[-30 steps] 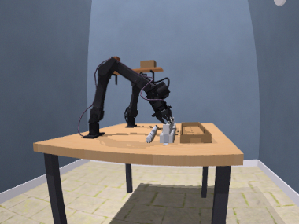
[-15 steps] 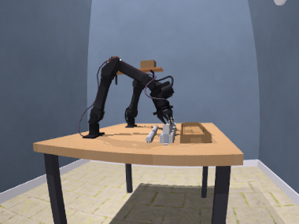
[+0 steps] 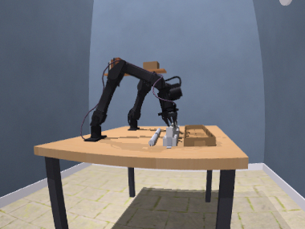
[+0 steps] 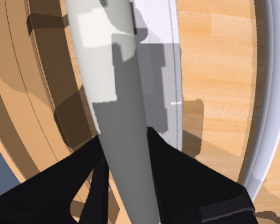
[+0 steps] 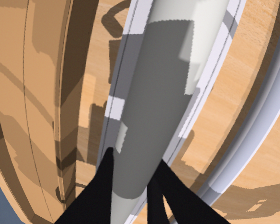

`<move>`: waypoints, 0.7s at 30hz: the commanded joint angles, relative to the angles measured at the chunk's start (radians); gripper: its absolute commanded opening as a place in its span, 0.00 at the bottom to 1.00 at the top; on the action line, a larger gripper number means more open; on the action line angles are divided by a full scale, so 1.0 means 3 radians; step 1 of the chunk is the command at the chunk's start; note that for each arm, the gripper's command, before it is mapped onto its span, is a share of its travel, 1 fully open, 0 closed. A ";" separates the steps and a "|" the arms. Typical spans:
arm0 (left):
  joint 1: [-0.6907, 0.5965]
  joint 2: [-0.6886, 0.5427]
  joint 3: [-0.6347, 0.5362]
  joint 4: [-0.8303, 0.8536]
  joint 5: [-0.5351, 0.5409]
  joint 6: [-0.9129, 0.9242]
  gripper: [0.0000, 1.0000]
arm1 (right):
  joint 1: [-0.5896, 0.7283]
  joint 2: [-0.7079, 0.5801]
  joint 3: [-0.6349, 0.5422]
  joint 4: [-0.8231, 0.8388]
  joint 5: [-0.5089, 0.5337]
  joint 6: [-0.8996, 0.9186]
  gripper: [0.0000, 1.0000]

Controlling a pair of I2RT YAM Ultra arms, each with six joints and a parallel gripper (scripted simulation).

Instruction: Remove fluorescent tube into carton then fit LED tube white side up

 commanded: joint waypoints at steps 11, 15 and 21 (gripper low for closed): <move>0.0116 0.0240 0.0553 -0.0469 0.0299 0.0084 0.11 | -0.0031 0.0267 0.0578 -0.0510 -0.0065 -0.0029 0.11; 0.0137 0.0308 0.0679 -0.0557 0.0347 0.0099 0.11 | -0.0037 0.0335 0.0710 -0.0625 -0.0069 -0.0029 0.11; 0.0163 0.0358 0.0769 -0.0618 0.0382 0.0111 0.11 | -0.0064 0.0415 0.0810 -0.0712 -0.0074 -0.0041 0.11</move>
